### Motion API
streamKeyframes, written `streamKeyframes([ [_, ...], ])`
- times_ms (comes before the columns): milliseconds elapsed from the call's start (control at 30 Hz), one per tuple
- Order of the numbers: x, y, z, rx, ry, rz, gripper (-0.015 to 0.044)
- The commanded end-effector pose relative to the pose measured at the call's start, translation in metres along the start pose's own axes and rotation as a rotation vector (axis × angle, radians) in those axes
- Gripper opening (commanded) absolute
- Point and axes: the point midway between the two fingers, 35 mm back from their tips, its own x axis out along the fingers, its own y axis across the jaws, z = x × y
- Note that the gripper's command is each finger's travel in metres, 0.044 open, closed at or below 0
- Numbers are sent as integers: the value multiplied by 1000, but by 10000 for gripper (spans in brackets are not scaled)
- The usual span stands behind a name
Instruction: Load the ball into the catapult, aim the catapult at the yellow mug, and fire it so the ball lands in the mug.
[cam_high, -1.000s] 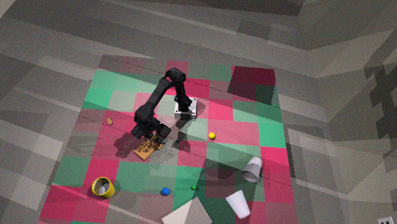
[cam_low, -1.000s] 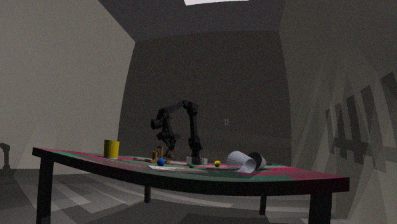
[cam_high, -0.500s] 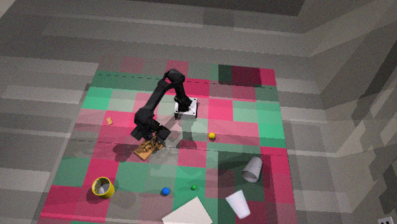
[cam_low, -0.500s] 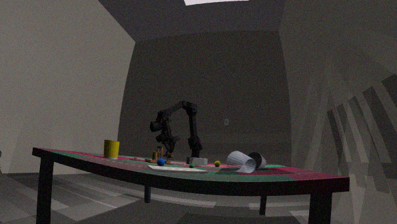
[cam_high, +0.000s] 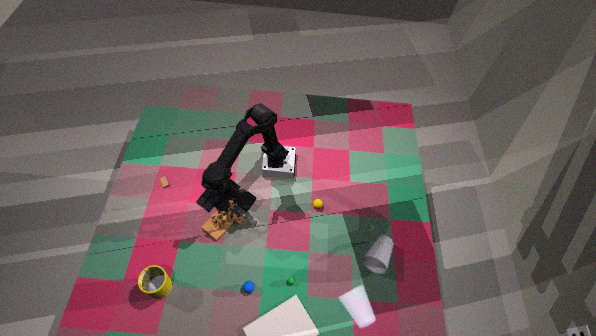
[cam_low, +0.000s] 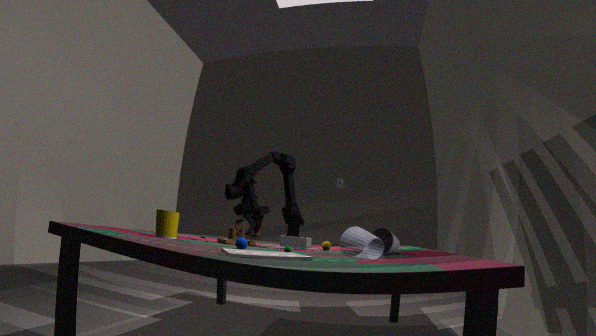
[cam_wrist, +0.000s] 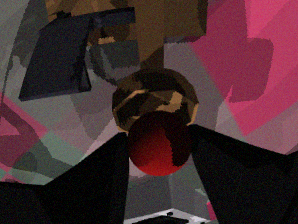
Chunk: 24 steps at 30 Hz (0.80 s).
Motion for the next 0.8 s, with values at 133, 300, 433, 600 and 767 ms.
streamKeyframes([
  [133, -1, 0, 0, 0, -1, 0, 236],
  [300, -64, 0, -19, 3, -84, -4, 368],
  [433, -105, 1, -42, 5, -141, -7, 440],
  [600, -105, 1, -2, -2, -211, 2, 440],
  [767, -140, 0, 53, -21, -385, 7, 440],
])
